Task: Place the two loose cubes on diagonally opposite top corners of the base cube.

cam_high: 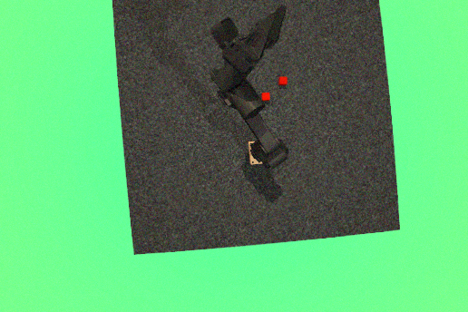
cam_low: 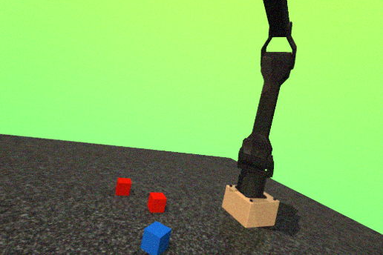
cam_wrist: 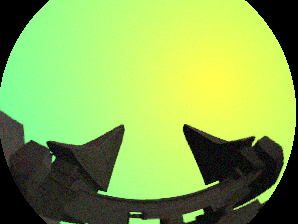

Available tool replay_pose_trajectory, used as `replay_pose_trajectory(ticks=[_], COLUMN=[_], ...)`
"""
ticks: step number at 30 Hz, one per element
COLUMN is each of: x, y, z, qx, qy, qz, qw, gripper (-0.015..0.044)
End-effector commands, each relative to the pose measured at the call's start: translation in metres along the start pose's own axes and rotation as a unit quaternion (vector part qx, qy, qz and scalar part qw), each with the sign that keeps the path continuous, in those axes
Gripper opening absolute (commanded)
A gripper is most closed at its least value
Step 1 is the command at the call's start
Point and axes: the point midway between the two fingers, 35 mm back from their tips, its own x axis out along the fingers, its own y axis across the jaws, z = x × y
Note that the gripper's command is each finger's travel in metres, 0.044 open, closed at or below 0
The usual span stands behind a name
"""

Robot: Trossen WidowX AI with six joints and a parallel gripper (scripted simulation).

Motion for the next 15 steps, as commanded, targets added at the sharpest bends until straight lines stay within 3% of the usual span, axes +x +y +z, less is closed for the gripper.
replay_pose_trajectory(ticks=[1,5,15], x=[0.0,-0.001,-0.028], y=[0.001,0.028,0.152], z=[0.002,0.034,0.1], qx=[-0.003,-0.058,-0.192], qy=[-0.003,-0.066,-0.256], qz=[0.0,0.005,0.097], qw=[1.0,0.996,0.943], gripper=[0.0374,0.0269,0.0265])
